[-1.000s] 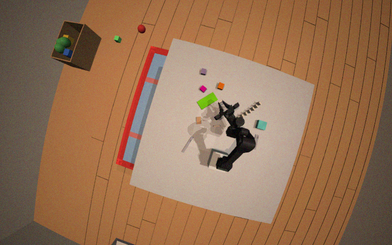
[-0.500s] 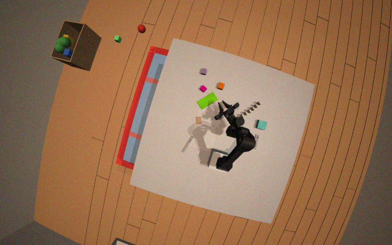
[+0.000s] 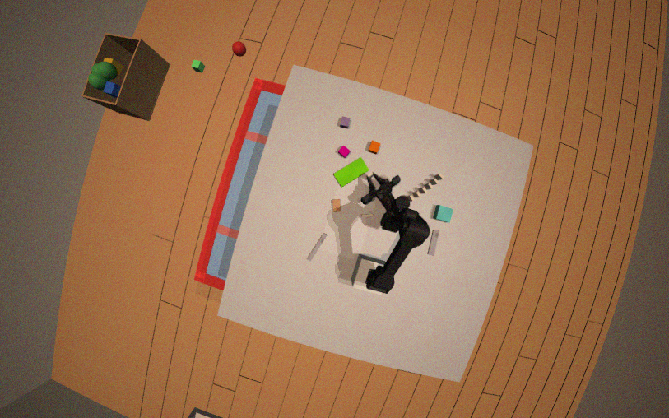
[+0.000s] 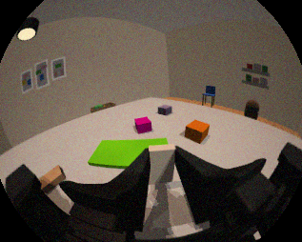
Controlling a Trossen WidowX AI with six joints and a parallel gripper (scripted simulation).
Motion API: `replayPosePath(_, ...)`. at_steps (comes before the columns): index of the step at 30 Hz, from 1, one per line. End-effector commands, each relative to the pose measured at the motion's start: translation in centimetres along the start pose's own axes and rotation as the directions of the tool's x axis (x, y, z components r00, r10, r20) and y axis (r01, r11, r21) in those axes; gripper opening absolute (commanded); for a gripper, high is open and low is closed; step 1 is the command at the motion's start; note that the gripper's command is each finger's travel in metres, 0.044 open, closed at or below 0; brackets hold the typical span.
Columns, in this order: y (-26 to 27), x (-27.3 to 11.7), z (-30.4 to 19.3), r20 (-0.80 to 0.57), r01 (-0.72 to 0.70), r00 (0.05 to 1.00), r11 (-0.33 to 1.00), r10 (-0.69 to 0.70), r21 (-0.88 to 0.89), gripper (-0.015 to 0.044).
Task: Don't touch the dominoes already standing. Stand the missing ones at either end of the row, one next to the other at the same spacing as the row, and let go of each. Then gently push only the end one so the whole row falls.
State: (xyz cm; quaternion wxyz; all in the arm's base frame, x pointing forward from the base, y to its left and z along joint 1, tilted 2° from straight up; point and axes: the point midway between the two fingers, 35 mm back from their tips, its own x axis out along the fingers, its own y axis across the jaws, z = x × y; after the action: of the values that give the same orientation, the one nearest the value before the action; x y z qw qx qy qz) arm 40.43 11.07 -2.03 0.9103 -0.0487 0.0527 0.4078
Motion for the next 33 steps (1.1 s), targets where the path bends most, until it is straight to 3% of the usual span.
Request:
replayPosePath(1,0.1,0.2,-0.8,-0.004,-0.013,1.000,1.000,0.013,-0.007,0.0107)
replayPosePath(11,0.1,0.2,-0.8,-0.004,-0.013,1.000,1.000,0.013,-0.007,0.0107)
replayPosePath(24,0.1,0.2,-0.8,-0.004,-0.013,1.000,1.000,0.013,-0.007,0.0440)
replayPosePath(33,0.0,-0.5,4.0,-0.005,-0.006,1.000,1.000,0.006,-0.002,0.0440)
